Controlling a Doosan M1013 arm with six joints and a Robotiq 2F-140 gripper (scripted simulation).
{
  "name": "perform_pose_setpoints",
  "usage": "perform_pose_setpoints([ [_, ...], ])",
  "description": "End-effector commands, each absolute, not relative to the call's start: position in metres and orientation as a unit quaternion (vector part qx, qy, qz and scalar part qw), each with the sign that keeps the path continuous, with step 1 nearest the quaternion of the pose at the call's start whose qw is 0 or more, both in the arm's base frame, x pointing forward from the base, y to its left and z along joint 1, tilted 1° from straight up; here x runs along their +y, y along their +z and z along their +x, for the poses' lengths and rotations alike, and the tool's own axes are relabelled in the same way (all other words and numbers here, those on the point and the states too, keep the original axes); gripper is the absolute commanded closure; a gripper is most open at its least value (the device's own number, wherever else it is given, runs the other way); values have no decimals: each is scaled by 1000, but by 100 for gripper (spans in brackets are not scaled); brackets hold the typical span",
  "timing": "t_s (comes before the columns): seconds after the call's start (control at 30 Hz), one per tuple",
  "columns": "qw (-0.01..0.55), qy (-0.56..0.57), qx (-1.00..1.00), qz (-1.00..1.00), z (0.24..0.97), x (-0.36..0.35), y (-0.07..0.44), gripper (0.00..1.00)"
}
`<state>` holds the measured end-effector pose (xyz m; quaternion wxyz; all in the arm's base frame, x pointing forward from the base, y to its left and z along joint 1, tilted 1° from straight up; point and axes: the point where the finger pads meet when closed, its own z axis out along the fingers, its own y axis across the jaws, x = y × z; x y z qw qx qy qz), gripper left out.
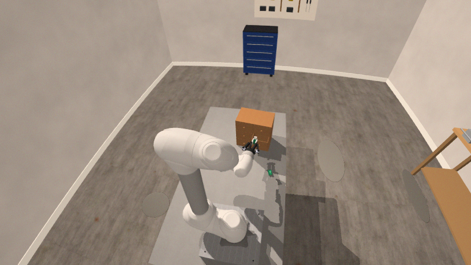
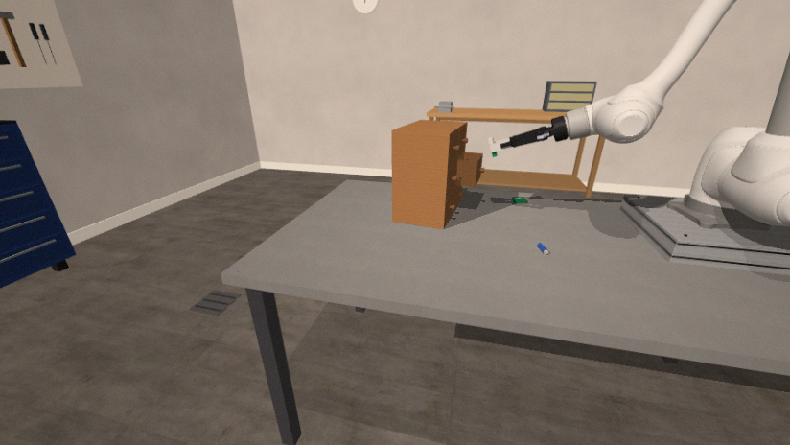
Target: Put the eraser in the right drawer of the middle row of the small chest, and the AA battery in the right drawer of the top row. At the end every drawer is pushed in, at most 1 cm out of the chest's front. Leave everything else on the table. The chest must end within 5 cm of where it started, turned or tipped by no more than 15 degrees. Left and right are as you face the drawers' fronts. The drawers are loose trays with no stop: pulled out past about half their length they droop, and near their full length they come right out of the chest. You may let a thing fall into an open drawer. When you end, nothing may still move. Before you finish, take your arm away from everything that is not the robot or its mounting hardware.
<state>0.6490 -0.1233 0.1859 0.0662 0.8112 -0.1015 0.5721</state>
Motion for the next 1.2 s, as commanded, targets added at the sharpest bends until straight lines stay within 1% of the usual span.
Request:
perform_pose_setpoints([
  [0.0, 66, 572, -102, 811, 668, -128, 186, 89],
  [0.63, 66, 572, -102, 811, 717, -140, 186, 89],
  [1.17, 66, 572, -102, 811, 725, -142, 186, 89],
])
